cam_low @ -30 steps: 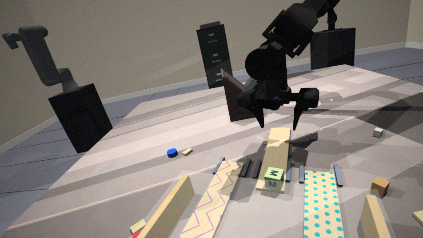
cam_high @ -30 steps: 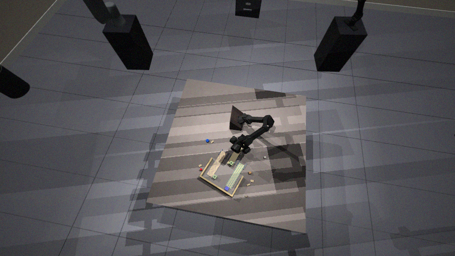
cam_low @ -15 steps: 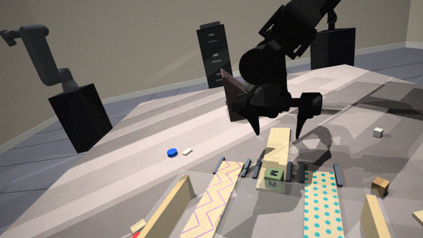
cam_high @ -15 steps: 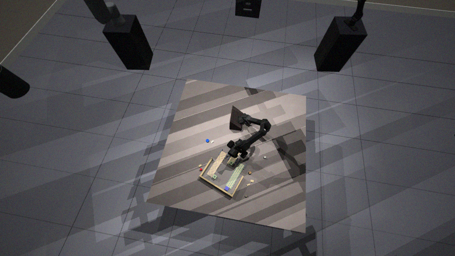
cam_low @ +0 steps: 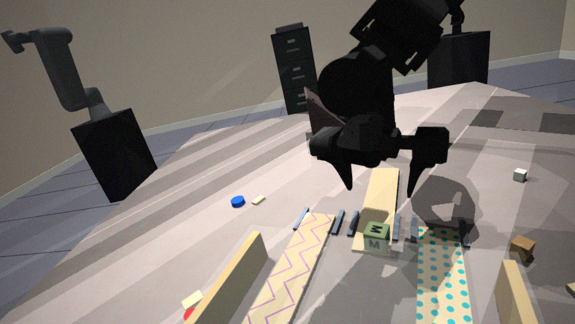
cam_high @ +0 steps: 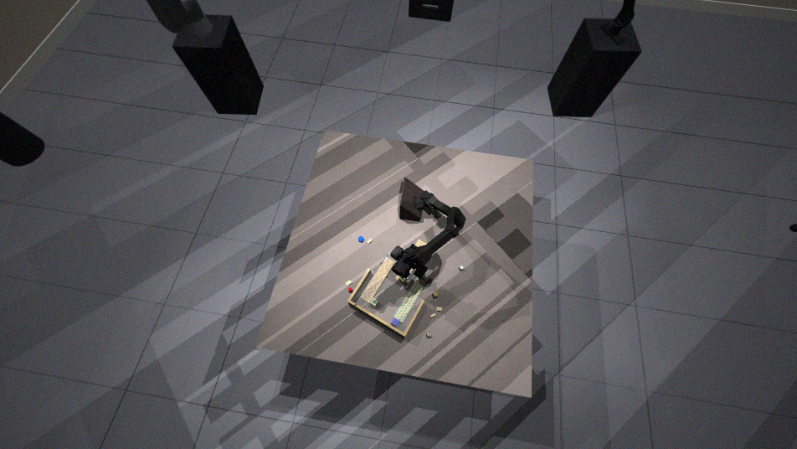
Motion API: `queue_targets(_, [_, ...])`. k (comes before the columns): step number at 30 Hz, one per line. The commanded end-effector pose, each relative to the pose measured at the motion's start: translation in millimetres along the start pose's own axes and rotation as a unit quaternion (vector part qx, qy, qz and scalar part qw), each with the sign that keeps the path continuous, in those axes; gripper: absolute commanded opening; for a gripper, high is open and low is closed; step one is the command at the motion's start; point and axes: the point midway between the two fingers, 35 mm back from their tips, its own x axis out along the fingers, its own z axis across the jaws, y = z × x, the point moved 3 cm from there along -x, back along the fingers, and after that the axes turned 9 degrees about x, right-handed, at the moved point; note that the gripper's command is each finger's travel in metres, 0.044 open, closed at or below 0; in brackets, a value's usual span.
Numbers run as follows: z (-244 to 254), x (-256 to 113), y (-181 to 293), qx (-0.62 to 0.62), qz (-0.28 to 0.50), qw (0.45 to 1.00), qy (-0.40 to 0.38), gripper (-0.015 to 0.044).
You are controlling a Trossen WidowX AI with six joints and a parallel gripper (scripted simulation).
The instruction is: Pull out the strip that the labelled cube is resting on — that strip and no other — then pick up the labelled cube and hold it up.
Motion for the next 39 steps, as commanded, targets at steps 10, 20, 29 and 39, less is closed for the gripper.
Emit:
queue_targets(10, [16.8, -5.9, -42.0, 0.001, -0.001, 1.000, -0.001, 0.0440])
queue_targets(20, [21.4, -1.9, -53.0, 0.000, -0.001, 1.000, -0.001, 0.0309])
queue_targets(29, [21.7, 12.9, -53.8, 0.000, -0.001, 1.000, -0.001, 0.0250])
queue_targets(39, [21.6, 29.3, -53.9, 0.000, -0.001, 1.000, -0.001, 0.0250])
